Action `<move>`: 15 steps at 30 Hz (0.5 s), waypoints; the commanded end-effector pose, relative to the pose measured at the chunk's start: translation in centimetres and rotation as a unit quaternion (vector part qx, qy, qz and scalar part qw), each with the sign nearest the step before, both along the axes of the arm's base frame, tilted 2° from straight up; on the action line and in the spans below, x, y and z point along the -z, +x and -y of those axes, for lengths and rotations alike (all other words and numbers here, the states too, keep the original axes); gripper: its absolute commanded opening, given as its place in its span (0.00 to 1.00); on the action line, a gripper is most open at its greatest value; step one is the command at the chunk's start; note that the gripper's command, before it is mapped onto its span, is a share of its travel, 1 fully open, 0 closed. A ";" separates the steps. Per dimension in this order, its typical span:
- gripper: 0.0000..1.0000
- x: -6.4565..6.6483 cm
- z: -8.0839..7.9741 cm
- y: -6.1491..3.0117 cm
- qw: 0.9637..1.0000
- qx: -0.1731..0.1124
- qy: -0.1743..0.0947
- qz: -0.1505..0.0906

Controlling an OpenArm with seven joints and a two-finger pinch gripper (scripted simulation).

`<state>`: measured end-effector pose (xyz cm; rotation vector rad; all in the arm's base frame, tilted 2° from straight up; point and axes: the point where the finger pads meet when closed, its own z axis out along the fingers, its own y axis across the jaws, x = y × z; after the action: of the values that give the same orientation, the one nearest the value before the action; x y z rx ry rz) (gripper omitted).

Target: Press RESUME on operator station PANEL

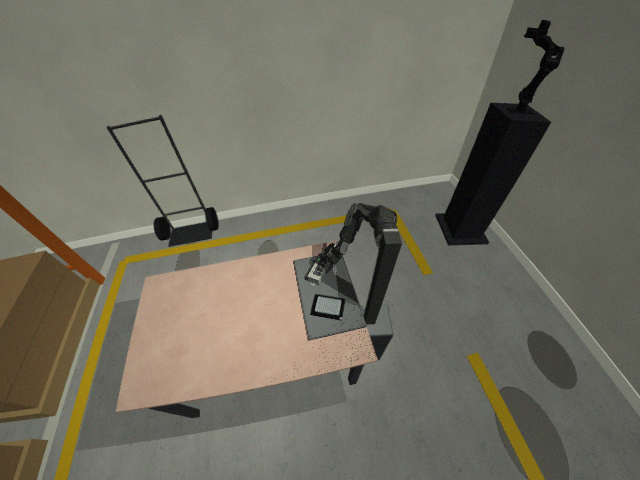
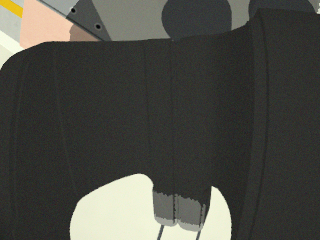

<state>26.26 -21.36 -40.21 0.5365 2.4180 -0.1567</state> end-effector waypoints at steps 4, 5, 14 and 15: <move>0.00 0.0 -0.1 0.02 1.000 -0.001 0.003 0.001; 0.00 0.0 -0.1 0.02 1.000 -0.001 0.003 0.001; 0.00 -4.1 0.1 0.20 1.000 0.000 0.001 0.001; 0.00 -4.1 0.1 0.20 1.000 0.000 0.001 0.001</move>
<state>26.81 -21.44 -35.91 0.5359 2.4009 -0.1417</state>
